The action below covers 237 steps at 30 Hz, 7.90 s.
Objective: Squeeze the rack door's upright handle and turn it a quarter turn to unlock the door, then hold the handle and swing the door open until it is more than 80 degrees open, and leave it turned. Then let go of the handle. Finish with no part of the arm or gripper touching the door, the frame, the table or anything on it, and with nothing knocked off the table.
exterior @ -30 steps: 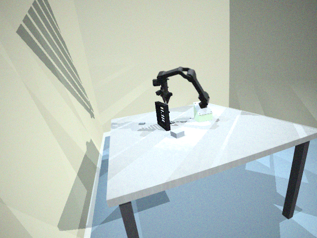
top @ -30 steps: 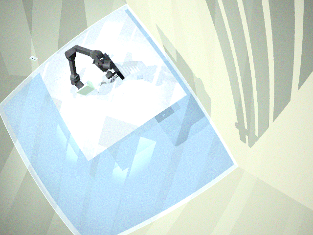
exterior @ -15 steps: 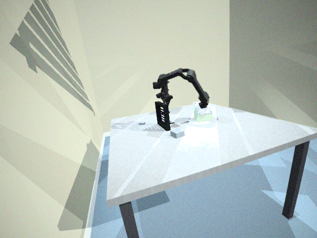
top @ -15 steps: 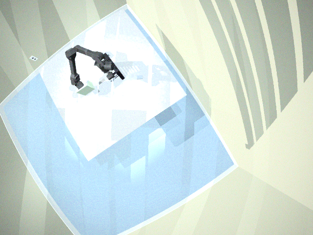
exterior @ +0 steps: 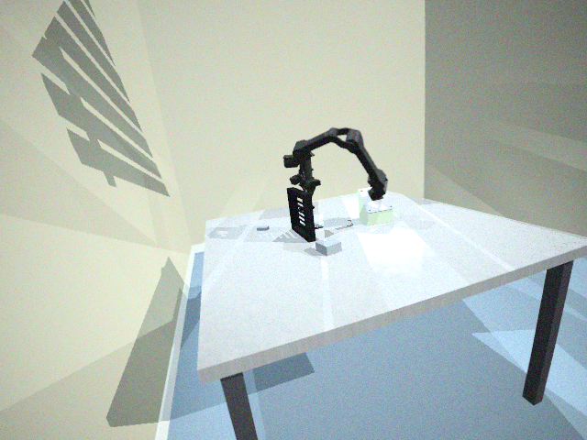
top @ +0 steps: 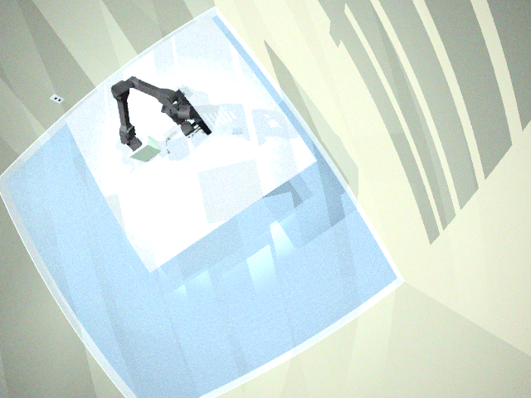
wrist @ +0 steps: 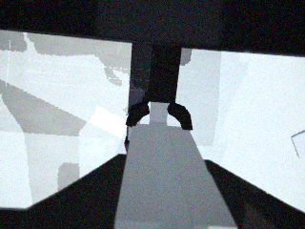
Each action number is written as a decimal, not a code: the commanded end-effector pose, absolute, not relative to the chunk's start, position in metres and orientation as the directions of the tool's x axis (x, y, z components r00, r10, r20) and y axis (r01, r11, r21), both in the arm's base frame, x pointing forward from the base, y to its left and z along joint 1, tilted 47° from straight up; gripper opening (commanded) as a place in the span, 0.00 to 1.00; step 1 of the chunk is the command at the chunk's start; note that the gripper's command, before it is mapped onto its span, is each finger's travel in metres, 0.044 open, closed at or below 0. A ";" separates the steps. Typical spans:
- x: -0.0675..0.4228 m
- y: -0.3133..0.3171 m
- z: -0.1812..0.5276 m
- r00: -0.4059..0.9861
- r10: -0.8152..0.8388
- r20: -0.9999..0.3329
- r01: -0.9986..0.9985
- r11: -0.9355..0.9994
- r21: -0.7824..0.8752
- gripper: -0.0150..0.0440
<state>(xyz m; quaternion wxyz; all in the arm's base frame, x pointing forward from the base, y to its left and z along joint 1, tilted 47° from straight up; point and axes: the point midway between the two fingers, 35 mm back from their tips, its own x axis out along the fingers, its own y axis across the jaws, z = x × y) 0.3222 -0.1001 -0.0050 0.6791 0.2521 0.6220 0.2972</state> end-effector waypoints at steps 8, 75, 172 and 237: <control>0.321 -0.098 -0.006 0.047 0.719 -0.693 -0.086 0.694 0.714 0.33; 0.321 -0.098 -0.006 0.047 0.719 -0.693 0.964 -0.214 -0.155 0.50; 0.321 -0.098 -0.006 0.048 0.719 -0.693 -0.965 -0.145 -0.217 0.74; 0.300 -0.093 -0.002 0.047 0.719 -0.693 -0.985 0.150 0.090 0.28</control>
